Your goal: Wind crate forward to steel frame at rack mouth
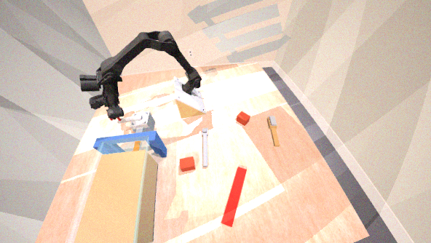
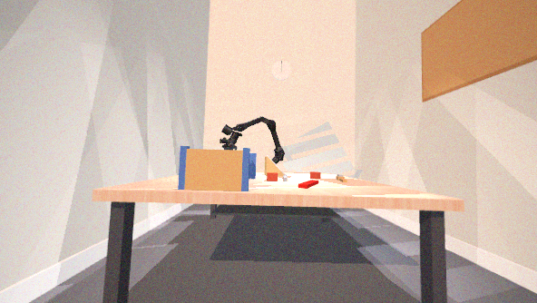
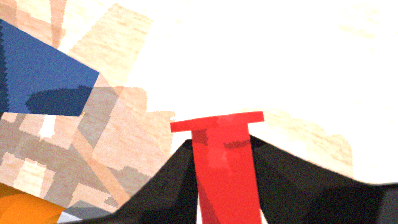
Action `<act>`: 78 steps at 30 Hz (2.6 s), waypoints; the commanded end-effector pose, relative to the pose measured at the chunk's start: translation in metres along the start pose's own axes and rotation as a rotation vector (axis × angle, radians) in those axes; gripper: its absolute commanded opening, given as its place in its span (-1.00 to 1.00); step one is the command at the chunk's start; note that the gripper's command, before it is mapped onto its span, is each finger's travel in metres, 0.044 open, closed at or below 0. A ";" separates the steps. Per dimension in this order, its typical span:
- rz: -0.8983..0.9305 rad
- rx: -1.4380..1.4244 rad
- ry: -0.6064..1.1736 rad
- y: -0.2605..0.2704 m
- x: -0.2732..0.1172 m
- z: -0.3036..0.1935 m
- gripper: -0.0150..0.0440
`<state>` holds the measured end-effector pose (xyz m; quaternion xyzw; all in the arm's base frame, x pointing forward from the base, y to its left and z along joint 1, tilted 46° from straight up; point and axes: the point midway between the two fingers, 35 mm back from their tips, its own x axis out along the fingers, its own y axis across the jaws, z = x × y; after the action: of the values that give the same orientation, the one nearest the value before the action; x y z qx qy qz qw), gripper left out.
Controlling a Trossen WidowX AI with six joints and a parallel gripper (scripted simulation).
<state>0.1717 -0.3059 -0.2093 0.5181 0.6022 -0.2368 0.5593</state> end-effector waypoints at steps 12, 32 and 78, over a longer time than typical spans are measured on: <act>0.036 -0.026 -0.005 0.037 0.005 0.007 -0.49; 0.038 -0.026 -0.004 0.067 0.004 0.005 -0.49; 0.042 -0.026 0.000 0.126 -0.012 -0.028 -0.49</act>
<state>0.2642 -0.2588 -0.1638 0.5134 0.5903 -0.2328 0.5778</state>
